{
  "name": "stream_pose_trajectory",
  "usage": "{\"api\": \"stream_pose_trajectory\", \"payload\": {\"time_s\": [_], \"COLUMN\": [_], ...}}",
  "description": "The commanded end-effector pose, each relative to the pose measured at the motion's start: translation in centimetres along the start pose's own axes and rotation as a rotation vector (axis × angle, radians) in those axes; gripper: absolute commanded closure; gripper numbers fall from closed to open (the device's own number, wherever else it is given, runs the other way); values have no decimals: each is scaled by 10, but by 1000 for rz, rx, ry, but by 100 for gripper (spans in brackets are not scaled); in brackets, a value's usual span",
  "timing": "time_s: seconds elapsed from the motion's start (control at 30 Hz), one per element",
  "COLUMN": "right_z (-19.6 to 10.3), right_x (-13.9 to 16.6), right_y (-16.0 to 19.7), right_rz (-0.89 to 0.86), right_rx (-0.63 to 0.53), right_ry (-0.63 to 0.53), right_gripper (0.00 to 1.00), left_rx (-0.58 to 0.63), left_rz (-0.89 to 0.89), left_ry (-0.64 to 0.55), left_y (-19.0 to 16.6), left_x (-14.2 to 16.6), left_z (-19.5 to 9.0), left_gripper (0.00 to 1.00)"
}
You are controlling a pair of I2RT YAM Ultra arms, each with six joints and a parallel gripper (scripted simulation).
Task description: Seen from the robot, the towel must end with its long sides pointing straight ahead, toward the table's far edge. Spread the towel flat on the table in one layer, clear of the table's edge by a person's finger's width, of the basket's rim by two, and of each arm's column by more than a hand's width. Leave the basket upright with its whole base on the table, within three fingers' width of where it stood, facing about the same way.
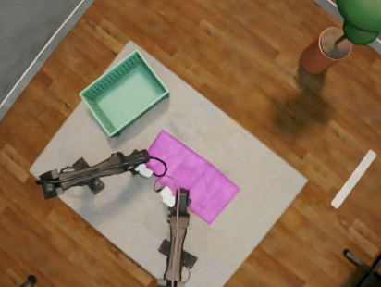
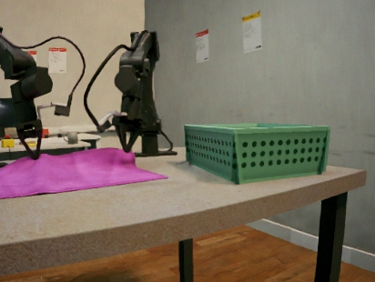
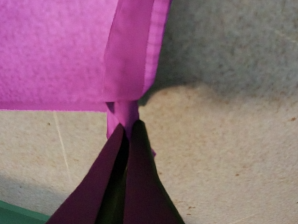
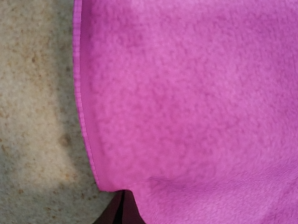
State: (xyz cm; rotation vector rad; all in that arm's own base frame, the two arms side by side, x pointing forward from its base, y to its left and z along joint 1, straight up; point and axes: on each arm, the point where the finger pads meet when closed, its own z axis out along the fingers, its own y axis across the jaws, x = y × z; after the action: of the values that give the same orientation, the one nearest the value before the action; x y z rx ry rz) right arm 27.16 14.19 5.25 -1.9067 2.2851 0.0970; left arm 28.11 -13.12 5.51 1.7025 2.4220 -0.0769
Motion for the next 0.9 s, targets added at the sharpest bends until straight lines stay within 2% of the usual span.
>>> {"api": "stream_pose_trajectory", "payload": {"time_s": [0.0,0.13,0.2,0.23,0.5,0.63,0.77,0.8,0.87], "right_z": [-15,-17,-27,-29,-37,-53,-53,-62,-62], "right_x": [-1,2,-8,-3,2,-1,-3,-3,-3], "right_y": [2,5,-5,-2,3,-1,0,-3,-3], "right_rz": [41,62,51,81,129,179,171,204,202], "right_rx": [13,11,42,41,46,77,76,93,93], "right_ry": [-39,-42,-65,-67,-78,-110,-111,-127,-127], "right_gripper": [100,100,100,100,100,100,100,100,100], "left_rx": [4,-3,-3,-10,-25,-42,-40,-51,-51], "left_rz": [-39,-58,-46,-78,-116,-168,-158,-192,-190], "left_ry": [-25,-34,-37,-44,-64,-86,-87,-98,-98], "left_y": [11,19,17,28,45,66,63,76,75], "left_x": [-10,-14,-17,-20,-33,-46,-48,-53,-54], "left_z": [-7,-11,-12,-15,-22,-31,-30,-35,-35], "left_gripper": [100,100,100,100,100,100,100,100,100]}}
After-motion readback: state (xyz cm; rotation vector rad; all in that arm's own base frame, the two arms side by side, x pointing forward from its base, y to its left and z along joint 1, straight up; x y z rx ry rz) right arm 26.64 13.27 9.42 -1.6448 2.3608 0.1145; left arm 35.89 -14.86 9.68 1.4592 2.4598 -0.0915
